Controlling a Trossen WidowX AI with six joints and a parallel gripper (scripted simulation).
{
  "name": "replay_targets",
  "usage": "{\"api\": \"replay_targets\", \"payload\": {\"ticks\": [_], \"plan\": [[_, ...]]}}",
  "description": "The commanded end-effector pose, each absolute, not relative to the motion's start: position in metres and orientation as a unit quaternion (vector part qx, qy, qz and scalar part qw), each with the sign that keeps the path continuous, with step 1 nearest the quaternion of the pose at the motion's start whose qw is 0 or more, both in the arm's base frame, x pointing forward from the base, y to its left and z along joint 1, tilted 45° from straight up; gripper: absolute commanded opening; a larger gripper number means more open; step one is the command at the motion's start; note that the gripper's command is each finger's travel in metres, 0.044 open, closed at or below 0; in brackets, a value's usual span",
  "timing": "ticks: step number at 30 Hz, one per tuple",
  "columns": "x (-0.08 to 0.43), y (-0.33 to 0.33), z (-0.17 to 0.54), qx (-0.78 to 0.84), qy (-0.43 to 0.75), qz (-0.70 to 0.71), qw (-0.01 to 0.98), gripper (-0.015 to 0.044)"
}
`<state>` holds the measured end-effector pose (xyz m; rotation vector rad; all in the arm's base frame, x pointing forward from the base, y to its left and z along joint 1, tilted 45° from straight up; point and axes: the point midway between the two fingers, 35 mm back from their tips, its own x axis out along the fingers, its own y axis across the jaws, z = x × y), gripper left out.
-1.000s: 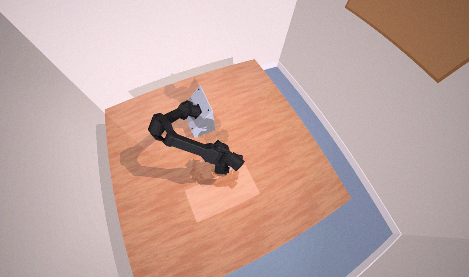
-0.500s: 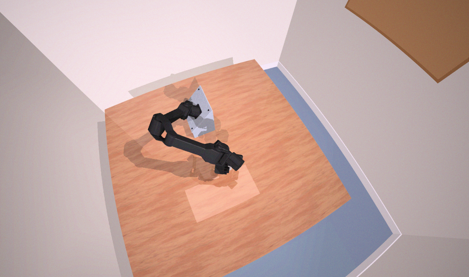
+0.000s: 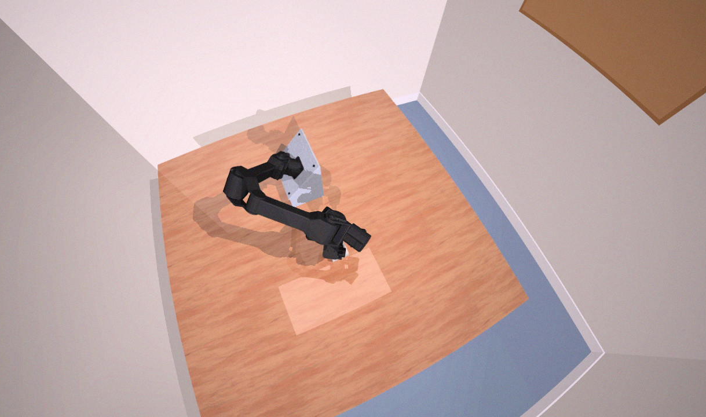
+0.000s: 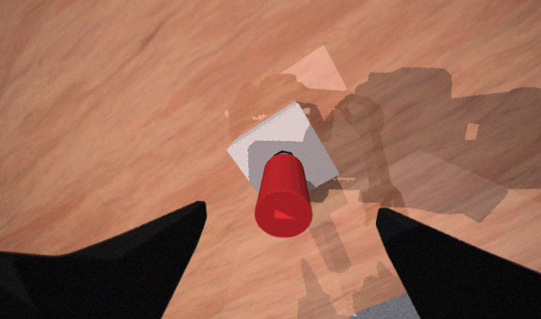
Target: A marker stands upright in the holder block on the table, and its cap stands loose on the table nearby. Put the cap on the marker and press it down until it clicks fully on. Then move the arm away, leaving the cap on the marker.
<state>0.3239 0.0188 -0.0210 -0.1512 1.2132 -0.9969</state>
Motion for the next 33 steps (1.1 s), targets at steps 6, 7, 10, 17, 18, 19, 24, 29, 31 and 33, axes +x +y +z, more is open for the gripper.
{"api": "replay_targets", "payload": {"ticks": [6,7,10,17,18,19,24,29,31,33], "plan": [[0.325,0.049,0.008,-0.081,0.551,-0.429,0.711,0.0387],[0.325,0.048,0.007,-0.105,0.565,-0.41,0.708,0.0361],[0.324,0.046,0.003,-0.199,0.614,-0.331,0.688,0.0282],[0.324,0.044,0.0,-0.271,0.645,-0.265,0.663,0.0099],[0.324,0.044,0.0,-0.271,0.645,-0.265,0.663,0.0072],[0.324,0.044,0.0,-0.271,0.645,-0.265,0.663,0.0046],[0.324,0.044,0.0,-0.271,0.645,-0.265,0.663,0.0],[0.324,0.044,0.0,-0.271,0.645,-0.265,0.663,0.0],[0.324,0.044,0.0,-0.271,0.645,-0.265,0.663,0.0],[0.324,0.043,-0.001,-0.271,0.645,-0.265,0.663,0.0]]}}
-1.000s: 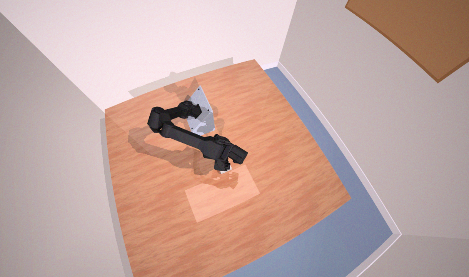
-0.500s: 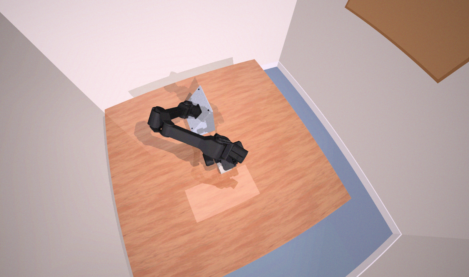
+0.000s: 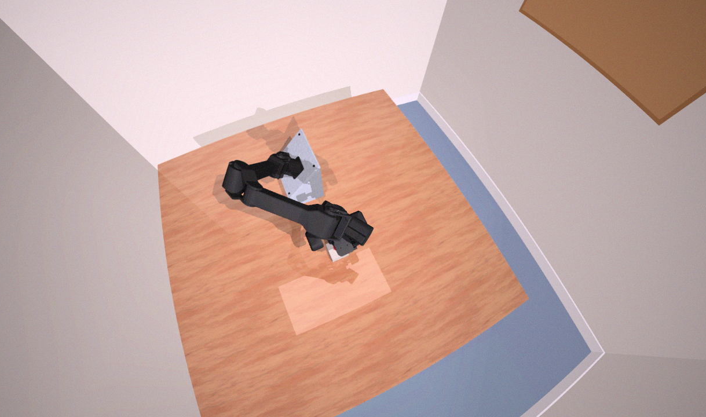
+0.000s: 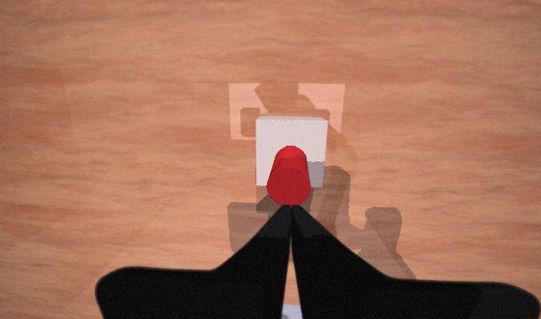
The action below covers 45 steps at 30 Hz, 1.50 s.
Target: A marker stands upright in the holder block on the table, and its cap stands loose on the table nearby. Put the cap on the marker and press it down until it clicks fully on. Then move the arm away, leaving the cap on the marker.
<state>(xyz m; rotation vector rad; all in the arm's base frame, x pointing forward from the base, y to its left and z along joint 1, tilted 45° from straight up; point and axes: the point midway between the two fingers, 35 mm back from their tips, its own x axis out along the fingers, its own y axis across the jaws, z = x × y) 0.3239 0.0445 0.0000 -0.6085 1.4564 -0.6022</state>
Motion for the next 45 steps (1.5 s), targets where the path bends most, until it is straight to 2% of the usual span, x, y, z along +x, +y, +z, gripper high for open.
{"api": "replay_targets", "payload": {"ticks": [1,32,39,45], "plan": [[0.324,0.043,-0.002,-0.271,0.645,-0.265,0.663,0.0],[0.325,0.016,-0.029,-0.271,0.645,-0.266,0.663,0.0],[0.328,0.023,-0.024,-0.27,0.641,-0.264,0.668,0.0],[0.327,0.078,0.031,-0.269,0.642,-0.263,0.668,0.0]]}}
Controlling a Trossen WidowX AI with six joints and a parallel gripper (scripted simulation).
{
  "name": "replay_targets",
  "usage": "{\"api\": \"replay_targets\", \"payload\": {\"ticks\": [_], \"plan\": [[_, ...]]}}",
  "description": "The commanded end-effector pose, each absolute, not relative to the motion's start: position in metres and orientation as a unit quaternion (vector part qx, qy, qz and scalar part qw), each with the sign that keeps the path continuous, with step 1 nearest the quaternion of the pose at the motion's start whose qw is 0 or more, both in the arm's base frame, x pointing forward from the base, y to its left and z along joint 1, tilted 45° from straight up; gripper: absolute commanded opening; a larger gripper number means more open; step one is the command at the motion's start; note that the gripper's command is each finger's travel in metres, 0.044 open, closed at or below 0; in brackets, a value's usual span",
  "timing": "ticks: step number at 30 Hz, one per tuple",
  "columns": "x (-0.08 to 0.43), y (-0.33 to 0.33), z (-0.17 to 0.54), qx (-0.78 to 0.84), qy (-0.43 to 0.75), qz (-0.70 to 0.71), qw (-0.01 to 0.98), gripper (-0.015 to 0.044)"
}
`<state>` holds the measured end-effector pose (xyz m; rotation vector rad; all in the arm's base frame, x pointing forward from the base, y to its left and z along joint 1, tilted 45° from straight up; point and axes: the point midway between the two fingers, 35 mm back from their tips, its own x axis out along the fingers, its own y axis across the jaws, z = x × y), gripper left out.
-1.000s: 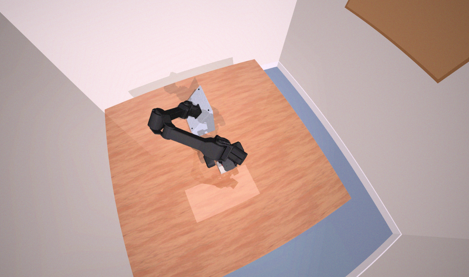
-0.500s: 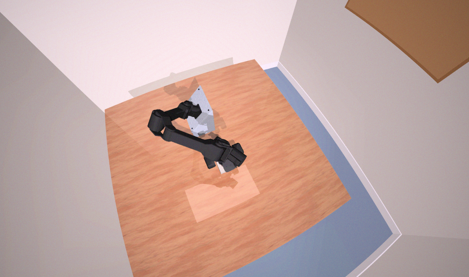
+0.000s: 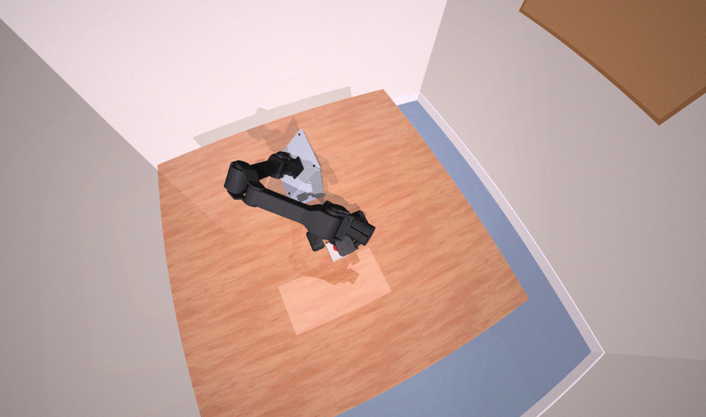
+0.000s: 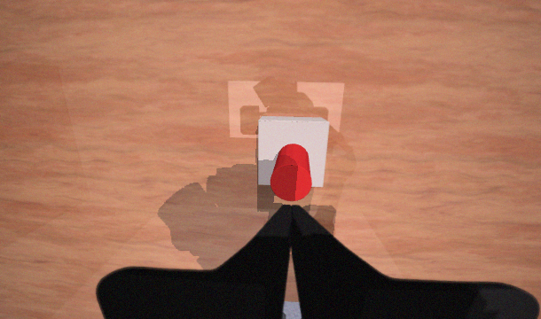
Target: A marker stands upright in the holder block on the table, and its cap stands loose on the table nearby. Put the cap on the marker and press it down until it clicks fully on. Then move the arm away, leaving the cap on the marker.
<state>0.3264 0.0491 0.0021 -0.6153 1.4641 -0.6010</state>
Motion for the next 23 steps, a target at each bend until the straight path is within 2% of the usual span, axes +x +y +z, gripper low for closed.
{"api": "replay_targets", "payload": {"ticks": [1,5,21,23], "plan": [[0.3255,0.0827,0.0361,-0.269,0.642,-0.263,0.668,0.0],[0.3251,0.0843,0.038,-0.269,0.642,-0.263,0.668,0.0],[0.3251,0.0843,0.038,-0.269,0.642,-0.263,0.668,0.042],[0.3251,0.0843,0.038,-0.269,0.642,-0.263,0.668,0.044]]}}
